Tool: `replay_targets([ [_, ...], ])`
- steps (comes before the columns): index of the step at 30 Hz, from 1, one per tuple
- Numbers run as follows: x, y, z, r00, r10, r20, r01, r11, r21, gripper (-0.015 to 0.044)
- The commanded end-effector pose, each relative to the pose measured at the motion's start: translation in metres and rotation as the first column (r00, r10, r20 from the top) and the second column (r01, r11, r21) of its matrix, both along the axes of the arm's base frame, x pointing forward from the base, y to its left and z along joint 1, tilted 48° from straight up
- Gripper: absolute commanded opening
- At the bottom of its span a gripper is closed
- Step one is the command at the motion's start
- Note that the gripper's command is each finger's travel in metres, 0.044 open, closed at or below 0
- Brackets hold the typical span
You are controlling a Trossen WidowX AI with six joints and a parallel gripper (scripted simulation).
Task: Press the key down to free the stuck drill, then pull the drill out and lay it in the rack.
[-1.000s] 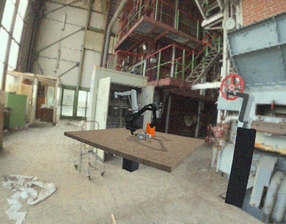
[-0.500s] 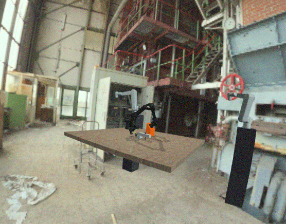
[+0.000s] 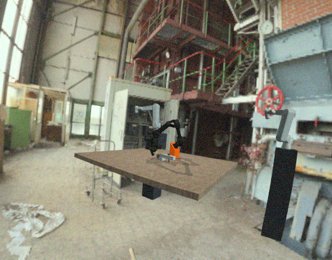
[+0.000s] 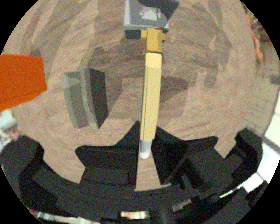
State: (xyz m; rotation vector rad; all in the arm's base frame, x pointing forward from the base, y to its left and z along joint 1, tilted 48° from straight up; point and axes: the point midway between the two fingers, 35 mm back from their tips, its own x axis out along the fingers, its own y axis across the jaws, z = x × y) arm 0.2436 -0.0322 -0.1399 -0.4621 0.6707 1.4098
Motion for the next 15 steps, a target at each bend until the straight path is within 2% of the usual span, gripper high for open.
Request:
replay_targets([
  [1,0.0,-0.0023,0.002,1.0,0.002,0.004,-0.002,1.0,-0.004,0.0],
  [15,-0.0007,-0.0057,0.0074,1.0,0.002,0.004,-0.002,1.0,-0.004,0.0],
])
